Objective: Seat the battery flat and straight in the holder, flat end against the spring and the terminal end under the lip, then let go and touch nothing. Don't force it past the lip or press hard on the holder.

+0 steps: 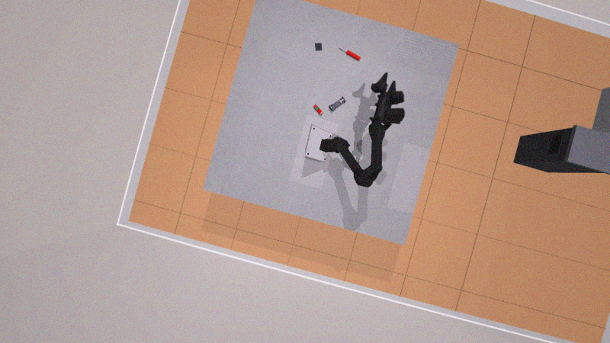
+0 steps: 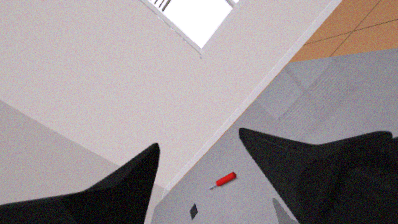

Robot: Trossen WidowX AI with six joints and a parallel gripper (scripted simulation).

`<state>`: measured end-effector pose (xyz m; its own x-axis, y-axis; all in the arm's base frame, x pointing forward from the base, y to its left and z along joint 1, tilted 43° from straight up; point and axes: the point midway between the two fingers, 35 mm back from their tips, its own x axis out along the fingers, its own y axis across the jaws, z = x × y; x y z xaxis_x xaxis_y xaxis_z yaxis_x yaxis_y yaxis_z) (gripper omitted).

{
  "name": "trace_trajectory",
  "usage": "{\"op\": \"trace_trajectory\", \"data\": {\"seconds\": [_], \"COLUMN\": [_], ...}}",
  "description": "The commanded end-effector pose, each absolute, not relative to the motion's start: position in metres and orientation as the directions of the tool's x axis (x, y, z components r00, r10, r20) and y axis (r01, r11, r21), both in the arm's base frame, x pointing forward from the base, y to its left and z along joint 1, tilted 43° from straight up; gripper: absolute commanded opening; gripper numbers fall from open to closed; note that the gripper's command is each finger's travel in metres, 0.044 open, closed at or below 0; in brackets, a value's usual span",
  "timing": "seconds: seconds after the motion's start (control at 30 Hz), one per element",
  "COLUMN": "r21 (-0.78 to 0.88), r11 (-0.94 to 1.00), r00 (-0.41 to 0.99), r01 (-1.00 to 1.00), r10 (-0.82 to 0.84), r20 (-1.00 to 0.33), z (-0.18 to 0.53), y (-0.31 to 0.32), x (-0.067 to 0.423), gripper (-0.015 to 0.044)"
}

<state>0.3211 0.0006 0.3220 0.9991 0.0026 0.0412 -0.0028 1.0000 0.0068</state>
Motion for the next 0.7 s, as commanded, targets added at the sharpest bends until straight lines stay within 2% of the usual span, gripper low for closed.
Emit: {"op": "trace_trajectory", "data": {"seconds": [0.0, 0.07, 0.17, 0.3, 0.43, 0.57, 0.67], "r21": [0.006, -0.004, -0.048, -0.143, -0.258, -0.363, -0.416], "r11": [1.0, 1.0, 0.999, 0.986, 0.945, 0.859, 0.757], "r00": [1.0, 0.997, 0.949, 0.806, 0.601, 0.376, 0.221], "r01": [-0.003, -0.007, -0.027, -0.088, -0.201, -0.362, -0.503], "r10": [0.003, 0.007, 0.01, -0.014, -0.089, -0.222, -0.353], "r20": [0.028, -0.078, -0.314, -0.591, -0.794, -0.9, -0.909], "z": [0.319, 0.293, 0.233, 0.154, 0.082, 0.023, -0.011], "y": [0.001, 0.008, 0.026, 0.049, 0.068, 0.077, 0.078], "x": [0.323, 0.335, 0.354, 0.358, 0.34, 0.308, 0.279], "gripper": [0.0374, 0.0321, 0.0242, 0.0236, 0.0236, 0.0236, 0.0236]}}
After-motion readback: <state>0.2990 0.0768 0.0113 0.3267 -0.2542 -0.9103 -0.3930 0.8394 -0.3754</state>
